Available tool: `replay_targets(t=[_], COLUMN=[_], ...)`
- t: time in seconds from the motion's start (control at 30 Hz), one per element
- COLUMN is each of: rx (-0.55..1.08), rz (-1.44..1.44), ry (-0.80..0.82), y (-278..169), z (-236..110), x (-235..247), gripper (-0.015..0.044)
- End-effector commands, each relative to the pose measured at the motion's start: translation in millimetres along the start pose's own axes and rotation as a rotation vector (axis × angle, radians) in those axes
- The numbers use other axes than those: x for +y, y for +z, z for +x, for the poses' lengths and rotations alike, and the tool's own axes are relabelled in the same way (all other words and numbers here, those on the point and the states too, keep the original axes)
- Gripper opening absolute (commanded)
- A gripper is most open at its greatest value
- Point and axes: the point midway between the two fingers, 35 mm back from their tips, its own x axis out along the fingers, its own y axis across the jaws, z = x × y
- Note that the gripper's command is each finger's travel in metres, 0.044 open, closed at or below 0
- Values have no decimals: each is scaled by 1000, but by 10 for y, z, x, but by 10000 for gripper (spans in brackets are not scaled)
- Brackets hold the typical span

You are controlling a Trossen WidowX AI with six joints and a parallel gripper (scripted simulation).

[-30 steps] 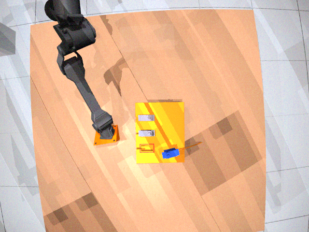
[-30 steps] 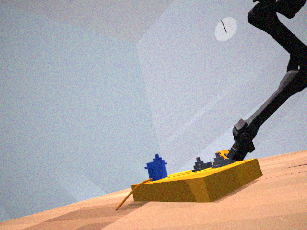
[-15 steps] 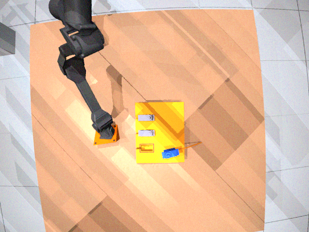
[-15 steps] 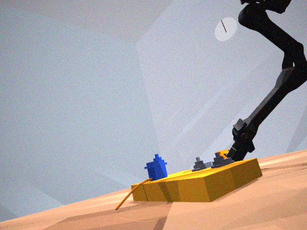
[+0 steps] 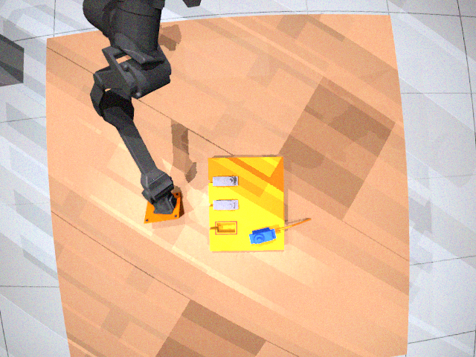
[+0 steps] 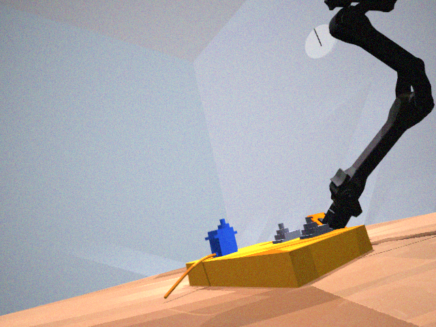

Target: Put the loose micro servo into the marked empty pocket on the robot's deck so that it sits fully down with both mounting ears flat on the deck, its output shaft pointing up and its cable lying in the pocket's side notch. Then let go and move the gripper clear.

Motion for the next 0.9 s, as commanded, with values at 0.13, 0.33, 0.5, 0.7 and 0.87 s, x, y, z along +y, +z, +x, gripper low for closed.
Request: replay_targets(t=[0.13, 0.33, 0.5, 0.7, 0.87], rx=[-76, -108, -138, -176, -196], rz=[179, 258, 350, 511, 647], ry=[115, 166, 216, 315, 402], y=[323, 478, 645, 885, 1074], z=[-81, -132, -188, -272, -357], x=[378, 549, 701, 942, 1131], gripper=[440, 440, 440, 440, 440])
